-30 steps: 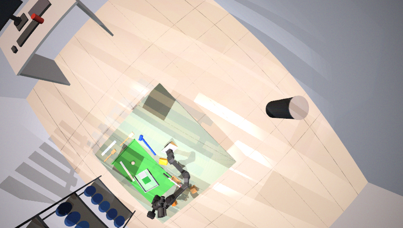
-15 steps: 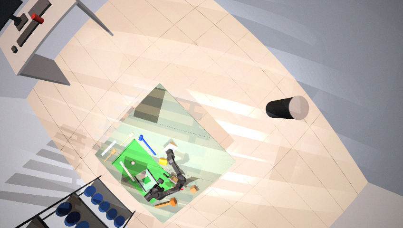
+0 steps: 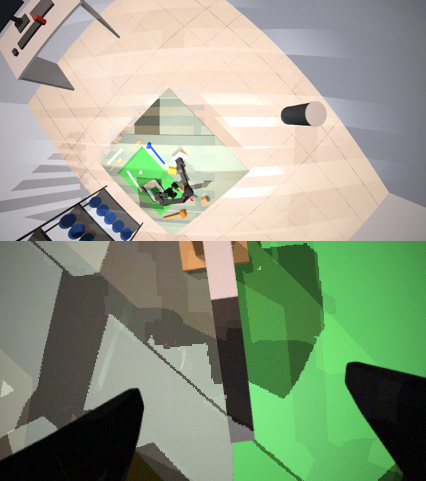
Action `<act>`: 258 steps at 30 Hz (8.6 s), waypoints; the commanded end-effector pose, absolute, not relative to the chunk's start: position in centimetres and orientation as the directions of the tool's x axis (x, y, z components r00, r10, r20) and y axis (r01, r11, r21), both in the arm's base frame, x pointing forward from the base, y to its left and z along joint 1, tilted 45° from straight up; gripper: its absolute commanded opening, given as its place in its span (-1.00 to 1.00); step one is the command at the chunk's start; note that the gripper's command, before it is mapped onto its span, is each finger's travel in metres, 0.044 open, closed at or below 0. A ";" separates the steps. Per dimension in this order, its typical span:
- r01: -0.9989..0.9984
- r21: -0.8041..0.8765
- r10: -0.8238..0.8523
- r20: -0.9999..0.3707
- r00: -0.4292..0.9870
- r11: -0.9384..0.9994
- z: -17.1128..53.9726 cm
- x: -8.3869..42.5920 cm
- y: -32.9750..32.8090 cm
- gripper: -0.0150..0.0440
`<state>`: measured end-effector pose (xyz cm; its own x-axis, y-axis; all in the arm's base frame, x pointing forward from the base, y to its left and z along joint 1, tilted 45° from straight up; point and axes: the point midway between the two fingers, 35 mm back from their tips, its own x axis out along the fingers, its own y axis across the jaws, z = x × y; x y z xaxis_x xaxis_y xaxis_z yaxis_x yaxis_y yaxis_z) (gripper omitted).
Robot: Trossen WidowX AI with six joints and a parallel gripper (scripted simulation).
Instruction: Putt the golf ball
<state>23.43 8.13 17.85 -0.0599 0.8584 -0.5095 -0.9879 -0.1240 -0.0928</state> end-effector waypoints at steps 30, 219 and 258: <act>-0.985 -0.091 0.863 -0.499 -0.081 -0.146 13.2 23.1 12.6 1.00; 0.128 0.690 0.699 -0.714 -0.041 0.712 -7.9 26.3 -15.3 -0.49; 0.134 0.695 0.705 -0.707 -0.049 0.706 1.0 26.9 -12.8 -0.49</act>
<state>26.82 -12.75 1.03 -0.0531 0.7069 -0.7053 0.1338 0.7050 0.6965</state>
